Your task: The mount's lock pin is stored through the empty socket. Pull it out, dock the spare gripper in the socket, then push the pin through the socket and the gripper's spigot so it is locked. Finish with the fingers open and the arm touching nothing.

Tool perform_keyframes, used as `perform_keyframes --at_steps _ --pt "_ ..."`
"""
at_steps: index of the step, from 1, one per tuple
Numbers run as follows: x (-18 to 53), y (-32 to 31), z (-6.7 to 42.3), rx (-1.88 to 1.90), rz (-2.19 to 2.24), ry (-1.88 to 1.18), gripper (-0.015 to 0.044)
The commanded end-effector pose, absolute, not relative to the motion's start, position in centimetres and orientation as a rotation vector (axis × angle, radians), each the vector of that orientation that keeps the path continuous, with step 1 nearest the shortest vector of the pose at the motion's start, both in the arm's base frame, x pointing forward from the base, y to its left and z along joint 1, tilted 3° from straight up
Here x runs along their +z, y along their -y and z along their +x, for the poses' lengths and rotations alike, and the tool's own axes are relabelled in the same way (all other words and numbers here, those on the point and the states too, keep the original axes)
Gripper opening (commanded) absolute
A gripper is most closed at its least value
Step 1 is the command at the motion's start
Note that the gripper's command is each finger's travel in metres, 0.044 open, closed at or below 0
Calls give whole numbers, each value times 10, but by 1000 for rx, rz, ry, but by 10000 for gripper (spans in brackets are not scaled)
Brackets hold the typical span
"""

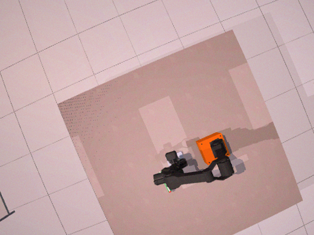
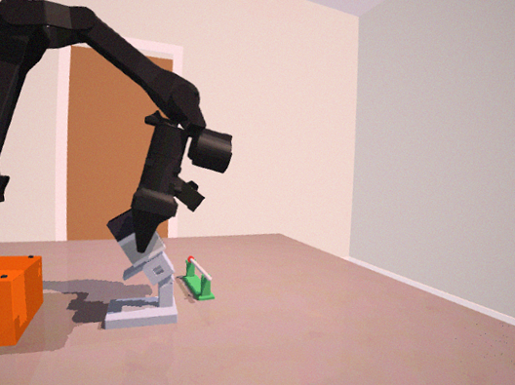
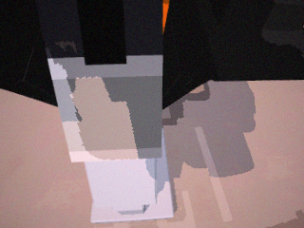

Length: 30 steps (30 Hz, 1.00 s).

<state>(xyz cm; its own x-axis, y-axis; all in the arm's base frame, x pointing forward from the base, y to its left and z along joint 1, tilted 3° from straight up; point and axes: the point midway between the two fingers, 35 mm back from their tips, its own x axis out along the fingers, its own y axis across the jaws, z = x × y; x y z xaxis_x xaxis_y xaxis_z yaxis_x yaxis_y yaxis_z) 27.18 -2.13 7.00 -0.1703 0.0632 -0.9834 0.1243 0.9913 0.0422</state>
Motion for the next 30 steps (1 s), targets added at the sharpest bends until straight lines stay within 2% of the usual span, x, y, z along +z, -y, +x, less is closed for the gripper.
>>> perform_keyframes --at_steps 1,17,30 --pt "65 21 275 -54 144 -1744 0" --pt "64 21 274 -54 140 -1749 0" --pt "64 21 274 -54 140 -1749 341"
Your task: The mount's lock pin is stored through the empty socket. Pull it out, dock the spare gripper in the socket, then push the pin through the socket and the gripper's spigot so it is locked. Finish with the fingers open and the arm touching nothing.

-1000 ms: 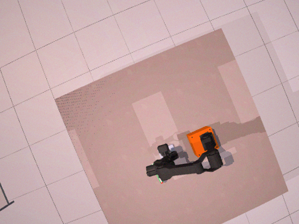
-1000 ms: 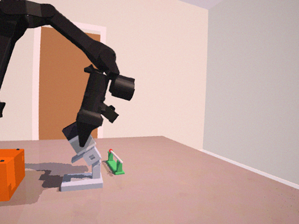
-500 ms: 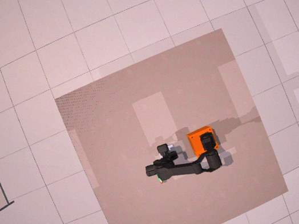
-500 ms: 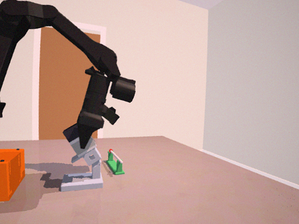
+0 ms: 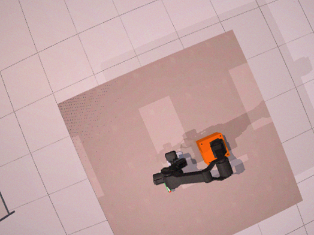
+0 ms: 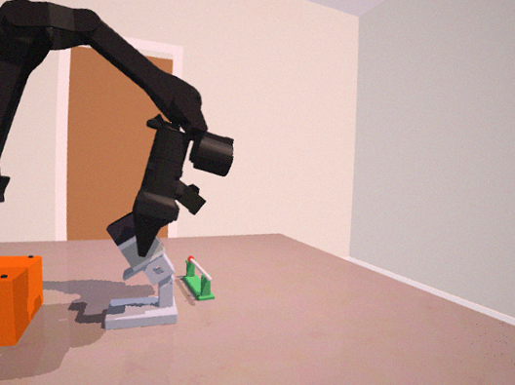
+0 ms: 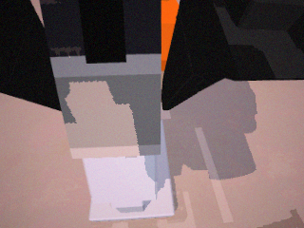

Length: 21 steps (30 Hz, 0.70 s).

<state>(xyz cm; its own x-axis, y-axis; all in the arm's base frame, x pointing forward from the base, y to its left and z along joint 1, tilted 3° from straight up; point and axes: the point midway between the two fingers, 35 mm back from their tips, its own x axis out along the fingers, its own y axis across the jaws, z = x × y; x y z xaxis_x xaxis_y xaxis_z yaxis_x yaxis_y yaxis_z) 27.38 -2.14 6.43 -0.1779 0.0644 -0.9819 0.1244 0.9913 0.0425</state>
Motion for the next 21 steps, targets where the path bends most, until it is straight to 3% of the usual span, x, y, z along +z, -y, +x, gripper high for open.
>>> perform_keyframes --at_steps 1,4,21 --pt "64 21 274 -54 140 -1749 368" --pt "64 21 274 -54 140 -1749 440" --pt "92 20 255 -55 141 -1759 440"
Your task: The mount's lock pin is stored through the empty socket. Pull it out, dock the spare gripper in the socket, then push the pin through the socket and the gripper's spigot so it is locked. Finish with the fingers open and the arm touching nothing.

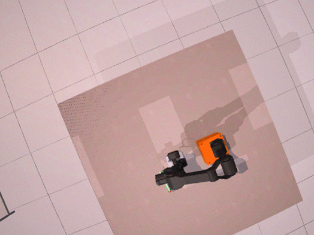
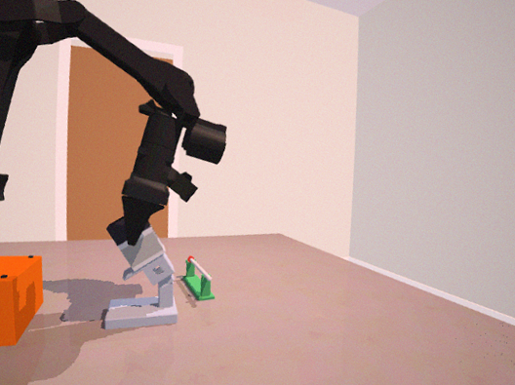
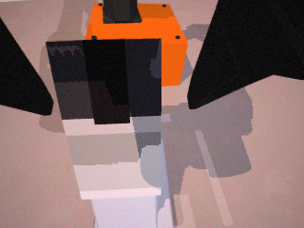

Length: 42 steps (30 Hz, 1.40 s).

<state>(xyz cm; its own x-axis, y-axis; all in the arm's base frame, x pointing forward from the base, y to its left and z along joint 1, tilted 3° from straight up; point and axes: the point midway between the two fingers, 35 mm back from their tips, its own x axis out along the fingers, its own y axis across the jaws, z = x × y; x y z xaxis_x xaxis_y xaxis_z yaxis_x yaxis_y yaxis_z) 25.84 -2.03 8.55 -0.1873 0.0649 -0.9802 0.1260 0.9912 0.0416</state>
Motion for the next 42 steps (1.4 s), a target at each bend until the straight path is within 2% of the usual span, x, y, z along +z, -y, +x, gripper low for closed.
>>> perform_keyframes --at_steps 1,24,42 --pt "94 20 253 -55 142 -1760 440" --pt "130 17 220 -57 147 -1796 440" --pt "159 18 213 -61 150 -1787 440"
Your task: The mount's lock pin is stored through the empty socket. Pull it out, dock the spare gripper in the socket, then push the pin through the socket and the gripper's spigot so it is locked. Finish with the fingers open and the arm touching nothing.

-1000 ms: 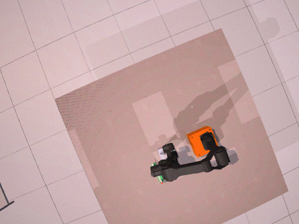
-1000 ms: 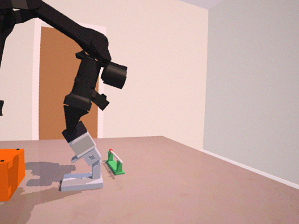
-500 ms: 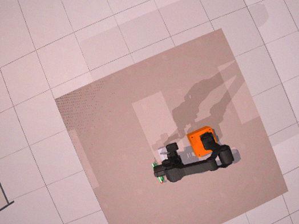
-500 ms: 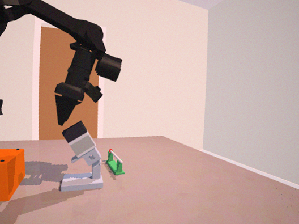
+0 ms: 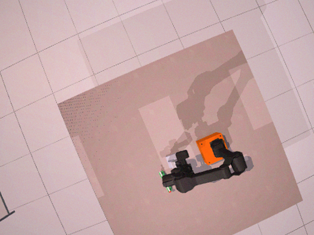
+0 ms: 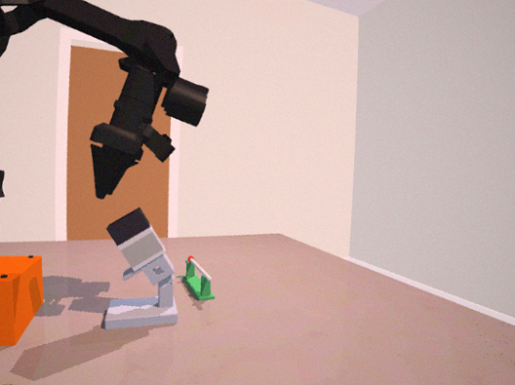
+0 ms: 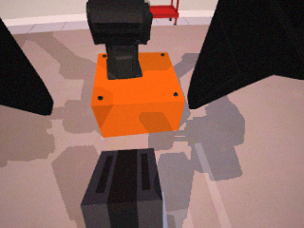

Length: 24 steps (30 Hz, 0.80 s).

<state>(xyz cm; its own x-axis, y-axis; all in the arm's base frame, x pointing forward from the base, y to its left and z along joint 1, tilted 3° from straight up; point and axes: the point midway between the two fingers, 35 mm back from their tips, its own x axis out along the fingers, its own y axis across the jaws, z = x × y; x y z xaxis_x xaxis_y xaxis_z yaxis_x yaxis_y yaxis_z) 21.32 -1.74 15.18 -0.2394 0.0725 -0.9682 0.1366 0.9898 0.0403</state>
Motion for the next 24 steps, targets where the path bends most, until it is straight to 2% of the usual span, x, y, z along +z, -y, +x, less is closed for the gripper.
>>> perform_keyframes --at_steps 1,17,24 --pt "161 18 212 -61 150 -1780 440" --pt "172 17 208 -63 148 -1719 440" --pt "178 -44 219 -60 151 -1712 256"
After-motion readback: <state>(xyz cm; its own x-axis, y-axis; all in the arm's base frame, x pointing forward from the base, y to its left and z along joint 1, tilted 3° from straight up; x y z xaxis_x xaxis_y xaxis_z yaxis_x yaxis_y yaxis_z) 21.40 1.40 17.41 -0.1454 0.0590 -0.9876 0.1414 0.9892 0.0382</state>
